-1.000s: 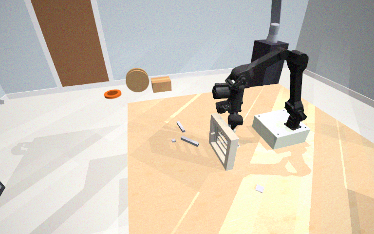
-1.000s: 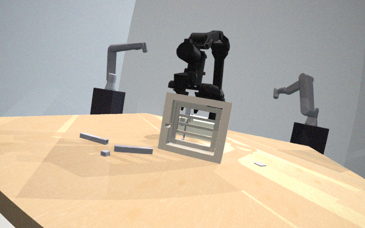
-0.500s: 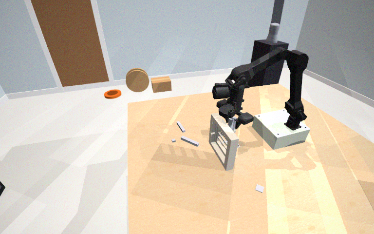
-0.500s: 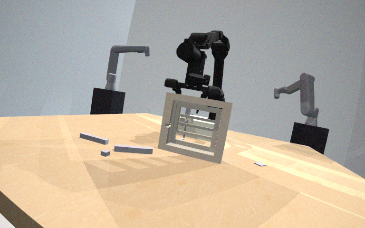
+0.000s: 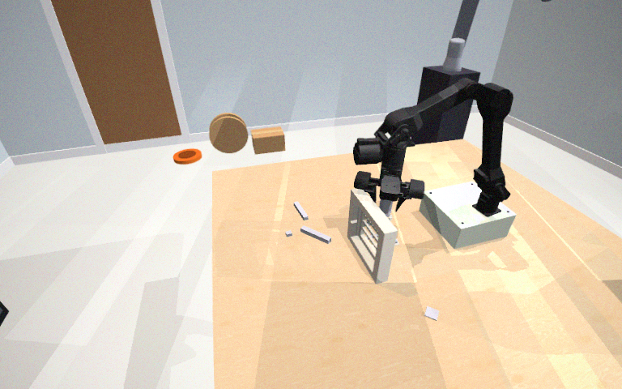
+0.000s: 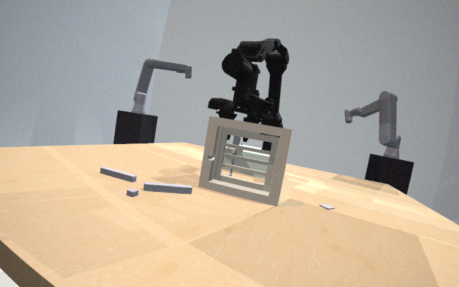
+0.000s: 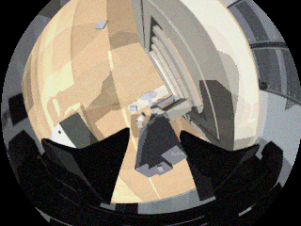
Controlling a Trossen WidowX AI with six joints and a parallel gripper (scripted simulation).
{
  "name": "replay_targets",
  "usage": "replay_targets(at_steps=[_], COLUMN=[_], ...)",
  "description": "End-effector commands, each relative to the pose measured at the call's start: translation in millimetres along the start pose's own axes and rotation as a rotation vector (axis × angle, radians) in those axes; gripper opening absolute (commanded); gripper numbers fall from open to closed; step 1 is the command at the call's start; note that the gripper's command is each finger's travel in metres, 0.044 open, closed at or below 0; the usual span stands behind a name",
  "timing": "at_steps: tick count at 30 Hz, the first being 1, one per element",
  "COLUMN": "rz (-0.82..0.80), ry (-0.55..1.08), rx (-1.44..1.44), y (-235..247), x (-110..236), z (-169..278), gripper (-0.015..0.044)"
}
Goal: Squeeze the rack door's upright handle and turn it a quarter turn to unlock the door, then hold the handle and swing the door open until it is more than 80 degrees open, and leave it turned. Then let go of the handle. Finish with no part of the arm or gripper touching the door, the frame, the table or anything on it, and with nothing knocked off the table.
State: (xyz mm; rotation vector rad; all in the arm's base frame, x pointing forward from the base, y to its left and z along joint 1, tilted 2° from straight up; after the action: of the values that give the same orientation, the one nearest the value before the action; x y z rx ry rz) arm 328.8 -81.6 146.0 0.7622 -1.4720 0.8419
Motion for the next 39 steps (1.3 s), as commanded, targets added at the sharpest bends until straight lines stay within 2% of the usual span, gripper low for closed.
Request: replay_targets(at_steps=[1, 9, 22, 39], rz=[-0.002, -0.001, -0.001, -0.001], ry=[-0.004, -0.004, -0.004, -0.004], rx=[0.422, 0.785, 0.793, 0.793], y=[0.1, 0.1, 0.1, 0.1], x=[-0.8, -0.9, -0.9, -0.9], z=[-0.5, -0.5, -0.5, -0.5], gripper=[0.0289, 0.0289, 0.0289, 0.0176])
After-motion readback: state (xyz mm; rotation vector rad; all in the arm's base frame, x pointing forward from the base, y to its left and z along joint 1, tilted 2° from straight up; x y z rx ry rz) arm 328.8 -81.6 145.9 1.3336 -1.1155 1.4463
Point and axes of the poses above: the point midway between the two fingers, 35 mm back from their tips, its own x axis back along the fingers, its own y axis across the jaws, z = x × y, the point moved 5 cm from there along x, back along the fingers, and after that the axes turned 9 degrees about x, right-handed, at the moved point
